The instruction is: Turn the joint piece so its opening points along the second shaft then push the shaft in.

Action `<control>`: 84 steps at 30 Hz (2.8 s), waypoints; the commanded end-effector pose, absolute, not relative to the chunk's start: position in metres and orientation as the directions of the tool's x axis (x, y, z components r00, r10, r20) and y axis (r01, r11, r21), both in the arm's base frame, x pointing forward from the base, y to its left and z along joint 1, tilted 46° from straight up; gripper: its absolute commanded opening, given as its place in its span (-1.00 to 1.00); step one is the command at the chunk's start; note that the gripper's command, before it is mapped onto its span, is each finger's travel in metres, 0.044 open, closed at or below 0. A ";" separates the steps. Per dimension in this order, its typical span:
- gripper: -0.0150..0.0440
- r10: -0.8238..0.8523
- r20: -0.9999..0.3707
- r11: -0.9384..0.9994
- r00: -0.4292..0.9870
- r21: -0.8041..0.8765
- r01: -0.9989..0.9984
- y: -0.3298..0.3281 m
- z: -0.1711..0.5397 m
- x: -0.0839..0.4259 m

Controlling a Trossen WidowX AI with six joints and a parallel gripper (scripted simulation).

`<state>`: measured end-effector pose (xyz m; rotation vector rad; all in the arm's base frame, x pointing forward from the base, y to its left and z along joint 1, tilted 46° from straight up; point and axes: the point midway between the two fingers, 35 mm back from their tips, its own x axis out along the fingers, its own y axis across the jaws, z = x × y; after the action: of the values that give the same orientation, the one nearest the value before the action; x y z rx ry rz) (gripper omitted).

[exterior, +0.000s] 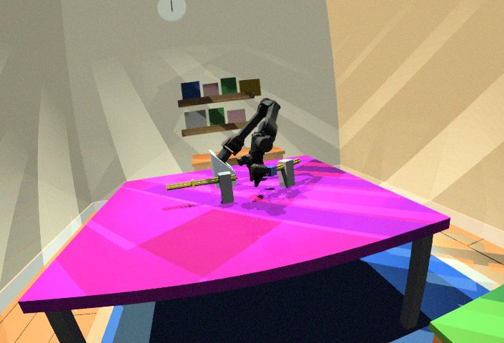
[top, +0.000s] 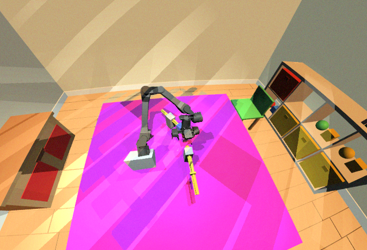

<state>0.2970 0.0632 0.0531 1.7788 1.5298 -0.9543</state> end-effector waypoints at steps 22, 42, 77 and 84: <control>1.00 0.852 -0.508 -0.137 0.129 0.022 0.990 0.040 0.067 0.292; 1.00 0.832 -0.535 -0.034 0.148 0.217 0.975 0.024 0.081 0.296; 1.00 0.701 -0.700 0.654 0.136 0.708 0.266 -0.050 0.166 0.277; 1.00 0.699 -0.702 0.663 0.135 0.707 0.246 -0.051 0.168 0.276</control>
<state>0.2765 -0.0484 0.1644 0.8673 1.4478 0.3861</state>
